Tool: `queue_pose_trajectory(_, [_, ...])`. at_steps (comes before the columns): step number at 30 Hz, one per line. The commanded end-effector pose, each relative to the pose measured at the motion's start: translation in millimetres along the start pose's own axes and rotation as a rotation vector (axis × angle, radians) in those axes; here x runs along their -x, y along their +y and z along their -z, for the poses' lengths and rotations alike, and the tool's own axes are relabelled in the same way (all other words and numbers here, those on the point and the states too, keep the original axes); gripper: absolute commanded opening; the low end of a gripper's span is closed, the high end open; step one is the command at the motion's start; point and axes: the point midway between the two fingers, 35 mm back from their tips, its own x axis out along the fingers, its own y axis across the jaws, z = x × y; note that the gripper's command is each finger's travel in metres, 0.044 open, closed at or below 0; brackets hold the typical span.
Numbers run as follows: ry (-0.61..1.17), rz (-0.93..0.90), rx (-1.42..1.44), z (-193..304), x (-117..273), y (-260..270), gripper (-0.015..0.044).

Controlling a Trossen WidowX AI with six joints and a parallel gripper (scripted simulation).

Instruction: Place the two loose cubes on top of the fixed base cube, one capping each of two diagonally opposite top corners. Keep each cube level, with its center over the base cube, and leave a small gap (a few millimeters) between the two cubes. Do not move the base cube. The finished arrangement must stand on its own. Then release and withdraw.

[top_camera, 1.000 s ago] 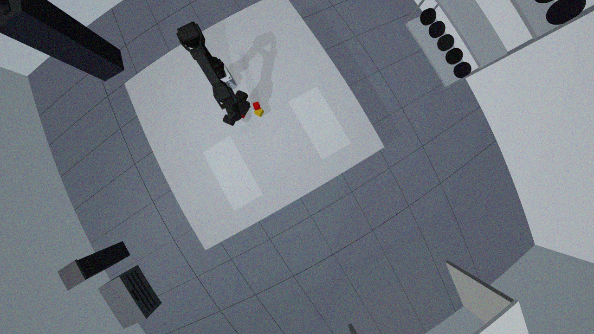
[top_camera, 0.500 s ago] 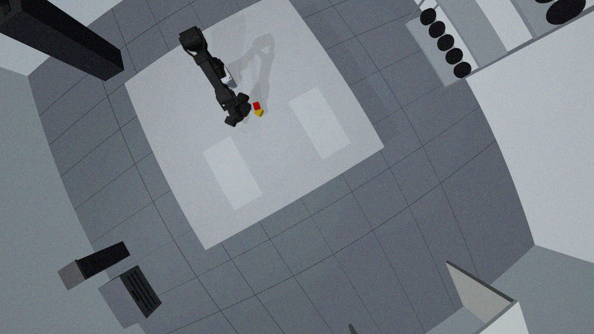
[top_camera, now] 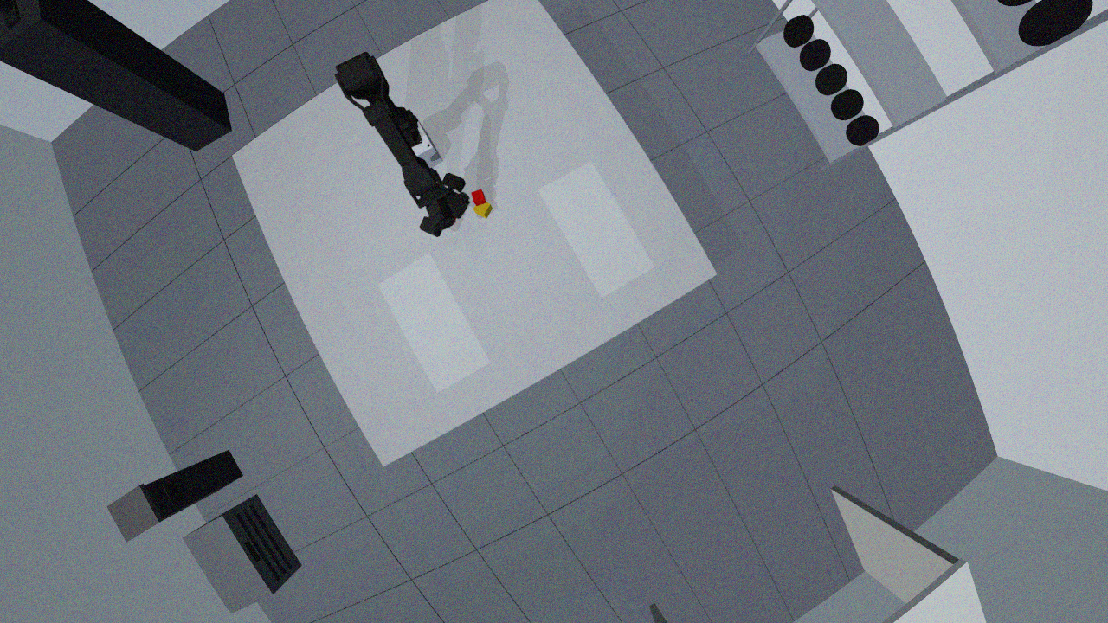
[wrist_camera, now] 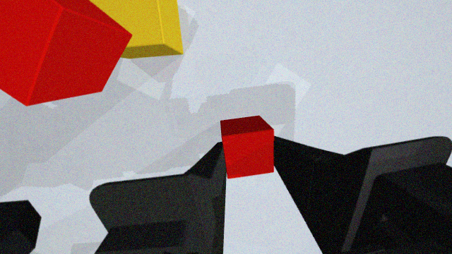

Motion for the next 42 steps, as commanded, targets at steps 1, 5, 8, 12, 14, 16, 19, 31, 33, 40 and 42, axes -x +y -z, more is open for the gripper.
queue_pose_trajectory(1, [0.0,-0.001,-0.004,-0.7,3.6,-0.3,0.0105])
queue_pose_trajectory(5, [0.0,-0.001,-0.004,-2.6,15.0,-2.1,0.0105])
queue_pose_trajectory(8, [-0.001,-0.001,-0.004,-3.8,23.7,-3.1,0.0105])
queue_pose_trajectory(12, [-0.001,0.0,-0.004,-4.8,35.7,-4.2,0.0105])
queue_pose_trajectory(14, [-0.001,0.0,-0.004,-5.1,41.8,-4.5,0.0105])
queue_pose_trajectory(16, [-0.001,0.0,-0.004,-5.4,47.9,-4.8,0.0105])
queue_pose_trajectory(19, [-0.001,0.0,-0.004,-5.4,57.2,-4.9,0.0105])
queue_pose_trajectory(31, [-0.001,0.0,-0.004,-2.6,95.3,-2.9,0.0105])
queue_pose_trajectory(33, [-0.001,0.0,-0.004,-1.7,101.7,-2.2,0.0105])
queue_pose_trajectory(40, [-0.001,0.0,-0.034,-4.4,109.9,-0.4,0.0105])
queue_pose_trajectory(42, [-0.001,0.0,-0.075,-10.0,110.0,0.6,0.0105])
